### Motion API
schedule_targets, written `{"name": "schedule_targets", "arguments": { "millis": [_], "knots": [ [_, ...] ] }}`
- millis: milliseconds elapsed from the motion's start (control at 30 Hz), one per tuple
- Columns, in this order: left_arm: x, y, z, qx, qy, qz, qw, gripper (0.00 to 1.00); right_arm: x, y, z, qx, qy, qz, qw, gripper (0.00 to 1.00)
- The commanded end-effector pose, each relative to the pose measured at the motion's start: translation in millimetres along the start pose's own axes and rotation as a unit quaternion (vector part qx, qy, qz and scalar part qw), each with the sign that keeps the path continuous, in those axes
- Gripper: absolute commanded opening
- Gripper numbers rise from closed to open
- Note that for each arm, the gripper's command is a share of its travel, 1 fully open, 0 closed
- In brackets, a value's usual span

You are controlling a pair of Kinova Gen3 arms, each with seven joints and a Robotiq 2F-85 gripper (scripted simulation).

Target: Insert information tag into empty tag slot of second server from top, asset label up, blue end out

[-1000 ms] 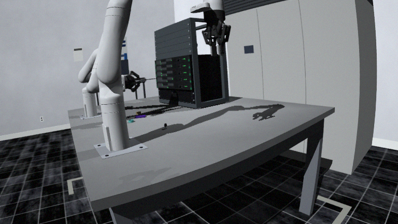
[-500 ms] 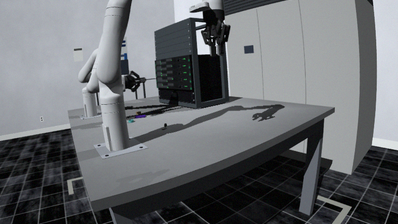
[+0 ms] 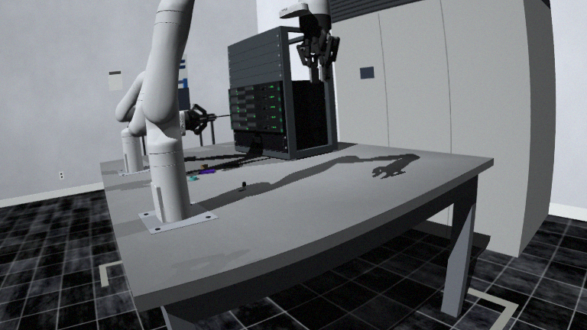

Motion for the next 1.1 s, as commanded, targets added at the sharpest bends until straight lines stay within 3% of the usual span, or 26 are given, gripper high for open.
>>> {"name": "schedule_targets", "arguments": {
  "millis": [0, 600, 1067],
  "knots": [
    [-0.1, -1.1, -1.3, 0.000, -0.011, 0.000, 1.000, 0.015, 0.0, 0.7, -0.1, 0.000, 0.000, -0.001, 1.000, 0.396],
    [-1.7, -9.8, -5.2, 0.001, -0.102, 0.000, 0.995, 0.015, 0.0, 0.7, -0.1, 0.000, 0.000, -0.001, 1.000, 0.396],
    [-4.1, -20.7, -10.0, 0.003, -0.216, 0.001, 0.976, 0.015, 0.0, 0.7, -0.1, 0.000, 0.000, -0.001, 1.000, 0.396]
  ]
}}
Point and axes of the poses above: on each arm, the point where the finger pads meet when closed, its own y axis back along the fingers, its own z axis across the jaws, x = y × z, the point moved 10 cm from there along y, back along the fingers, and after that the axes turned 3 degrees about -y, right-handed, at the moved point
